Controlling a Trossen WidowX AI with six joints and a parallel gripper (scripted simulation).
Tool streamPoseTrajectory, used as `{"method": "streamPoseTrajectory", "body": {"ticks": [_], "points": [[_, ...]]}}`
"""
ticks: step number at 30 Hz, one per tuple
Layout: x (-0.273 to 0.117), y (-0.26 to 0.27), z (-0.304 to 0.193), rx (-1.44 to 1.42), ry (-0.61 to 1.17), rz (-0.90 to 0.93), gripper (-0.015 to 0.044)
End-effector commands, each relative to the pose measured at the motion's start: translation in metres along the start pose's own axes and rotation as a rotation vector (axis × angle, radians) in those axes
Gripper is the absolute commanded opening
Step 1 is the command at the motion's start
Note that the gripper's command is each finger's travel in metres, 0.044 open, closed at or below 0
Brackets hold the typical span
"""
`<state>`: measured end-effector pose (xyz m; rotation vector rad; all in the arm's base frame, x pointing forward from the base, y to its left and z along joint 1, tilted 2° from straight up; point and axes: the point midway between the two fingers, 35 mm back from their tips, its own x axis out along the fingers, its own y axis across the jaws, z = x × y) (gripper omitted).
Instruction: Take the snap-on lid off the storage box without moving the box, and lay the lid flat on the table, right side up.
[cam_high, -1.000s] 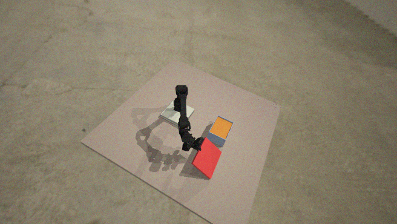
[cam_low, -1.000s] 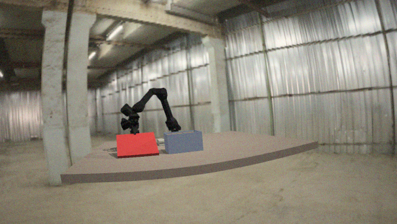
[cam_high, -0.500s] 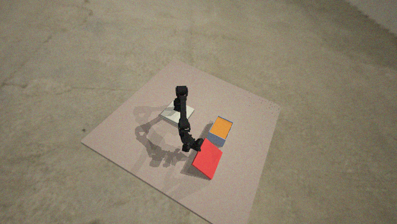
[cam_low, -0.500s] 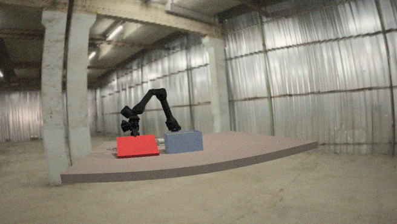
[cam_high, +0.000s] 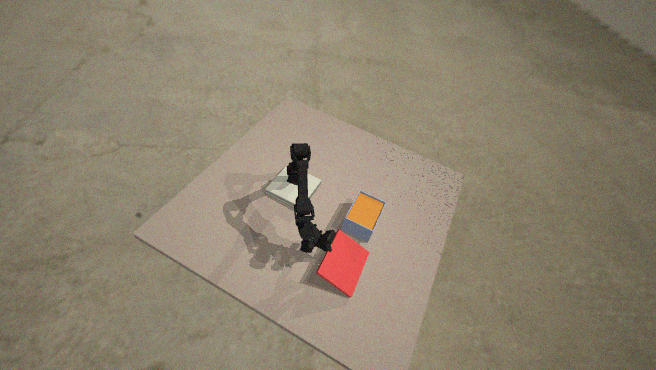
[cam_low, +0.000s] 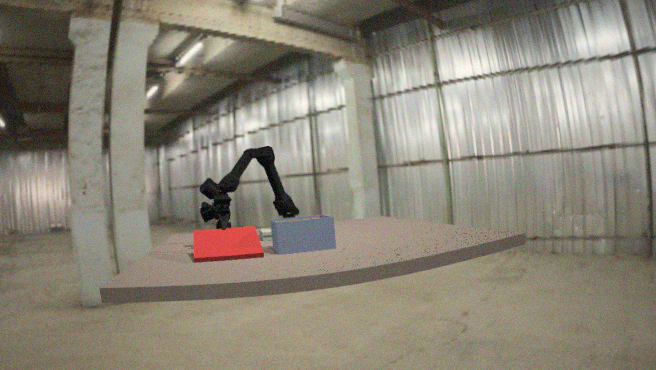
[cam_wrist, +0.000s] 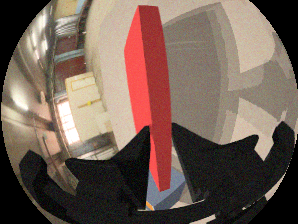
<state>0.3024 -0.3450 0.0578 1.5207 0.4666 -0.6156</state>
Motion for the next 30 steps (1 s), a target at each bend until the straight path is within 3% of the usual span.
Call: {"method": "streamPoseTrajectory", "body": {"ticks": [1, 14, 24, 26, 30], "points": [[0.007, -0.012, -0.002, 0.014, 0.010, -0.020, 0.0000], [0.014, -0.020, -0.002, 0.014, 0.010, -0.020, 0.0000], [0.007, -0.008, 0.000, 0.014, 0.010, -0.020, 0.0263], [0.007, -0.008, 0.000, 0.014, 0.010, -0.020, 0.0275], [0.002, -0.013, -0.001, 0.014, 0.010, -0.020, 0.0380]]}}
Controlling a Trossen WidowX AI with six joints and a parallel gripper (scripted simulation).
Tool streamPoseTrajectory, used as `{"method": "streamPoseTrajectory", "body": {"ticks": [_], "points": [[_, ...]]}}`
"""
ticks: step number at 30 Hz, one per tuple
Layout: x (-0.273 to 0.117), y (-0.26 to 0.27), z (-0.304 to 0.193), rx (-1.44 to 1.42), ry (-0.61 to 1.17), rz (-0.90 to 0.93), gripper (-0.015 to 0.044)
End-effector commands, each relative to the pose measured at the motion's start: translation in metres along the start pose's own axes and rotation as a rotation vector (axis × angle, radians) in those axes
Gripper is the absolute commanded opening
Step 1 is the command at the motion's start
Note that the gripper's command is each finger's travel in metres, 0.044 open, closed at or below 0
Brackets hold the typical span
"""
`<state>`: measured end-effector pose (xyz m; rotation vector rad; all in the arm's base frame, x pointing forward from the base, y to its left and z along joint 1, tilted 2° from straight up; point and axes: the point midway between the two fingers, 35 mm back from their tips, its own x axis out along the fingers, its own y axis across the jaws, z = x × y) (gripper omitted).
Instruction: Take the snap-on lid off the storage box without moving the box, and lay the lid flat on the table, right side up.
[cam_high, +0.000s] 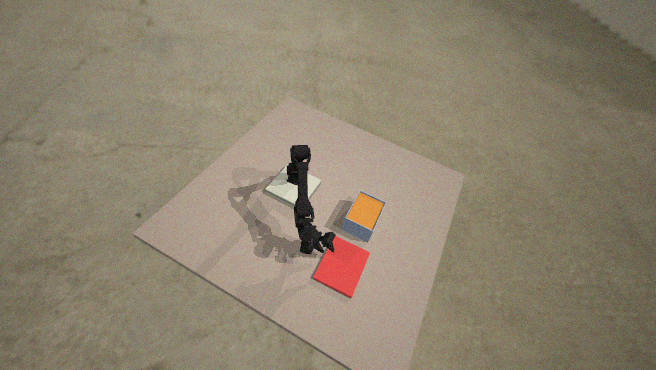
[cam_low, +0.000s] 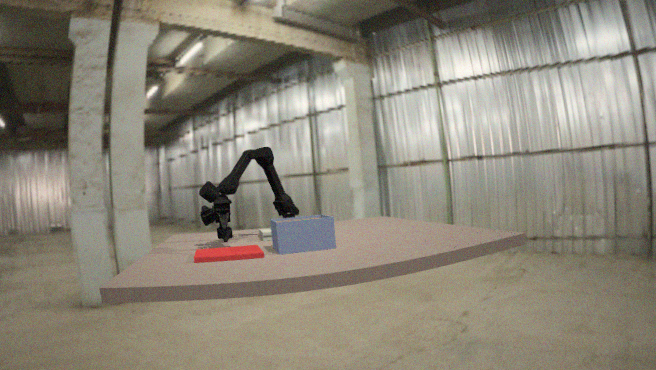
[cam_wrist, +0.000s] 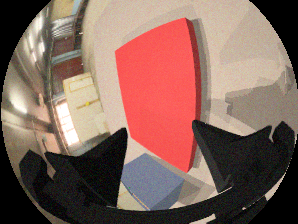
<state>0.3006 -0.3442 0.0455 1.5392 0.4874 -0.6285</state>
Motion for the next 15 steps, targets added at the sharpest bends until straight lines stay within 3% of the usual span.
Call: {"method": "streamPoseTrajectory", "body": {"ticks": [1, 3, 15], "points": [[-0.006, -0.004, 0.000, -0.004, -0.002, 0.000, 0.0406], [-0.009, -0.006, 0.000, -0.004, -0.002, 0.000, 0.0440], [-0.027, -0.022, 0.000, -0.004, -0.002, -0.002, 0.0440]]}}
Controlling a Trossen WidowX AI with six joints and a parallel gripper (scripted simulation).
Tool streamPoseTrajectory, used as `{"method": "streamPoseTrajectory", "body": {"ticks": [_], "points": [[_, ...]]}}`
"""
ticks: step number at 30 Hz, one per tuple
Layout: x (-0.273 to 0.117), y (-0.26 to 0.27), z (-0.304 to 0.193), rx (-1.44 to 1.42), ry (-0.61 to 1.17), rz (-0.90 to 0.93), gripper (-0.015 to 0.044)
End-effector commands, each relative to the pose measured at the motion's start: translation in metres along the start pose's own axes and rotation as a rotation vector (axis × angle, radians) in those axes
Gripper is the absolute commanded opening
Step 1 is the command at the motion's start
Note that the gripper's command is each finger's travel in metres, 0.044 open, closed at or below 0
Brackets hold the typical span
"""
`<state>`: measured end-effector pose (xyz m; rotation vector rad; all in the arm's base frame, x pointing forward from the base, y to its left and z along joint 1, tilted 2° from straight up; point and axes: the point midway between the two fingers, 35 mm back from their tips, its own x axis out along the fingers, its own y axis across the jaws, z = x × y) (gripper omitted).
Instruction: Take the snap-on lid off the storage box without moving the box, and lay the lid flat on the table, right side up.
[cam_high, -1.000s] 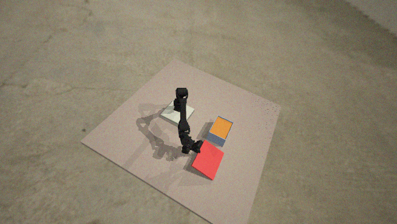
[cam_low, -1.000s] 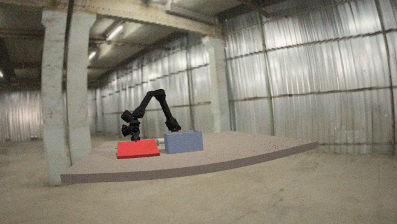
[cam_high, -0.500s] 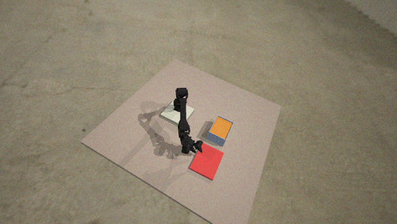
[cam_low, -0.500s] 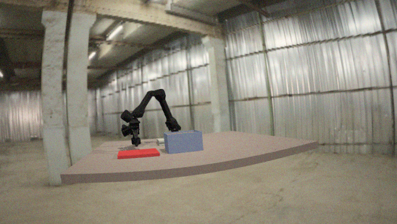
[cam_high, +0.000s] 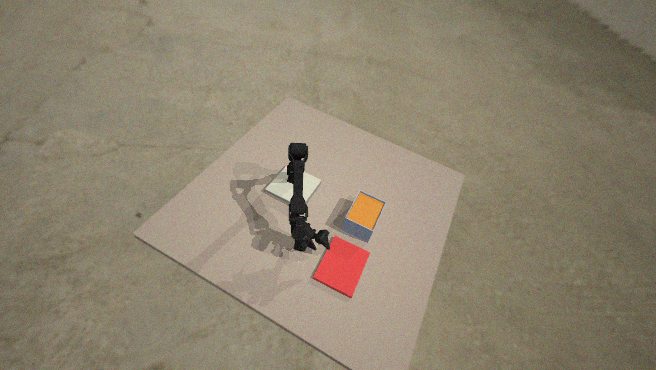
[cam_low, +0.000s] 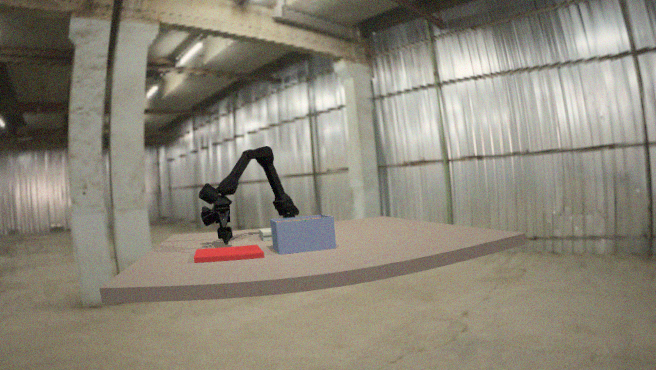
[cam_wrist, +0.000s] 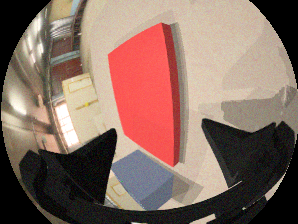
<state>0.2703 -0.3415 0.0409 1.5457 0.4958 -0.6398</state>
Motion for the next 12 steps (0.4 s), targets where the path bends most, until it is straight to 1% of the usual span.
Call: {"method": "streamPoseTrajectory", "body": {"ticks": [1, 12], "points": [[-0.009, 0.000, 0.000, -0.012, -0.003, 0.010, 0.0440], [-0.025, -0.015, 0.000, -0.012, -0.003, 0.008, 0.0440]]}}
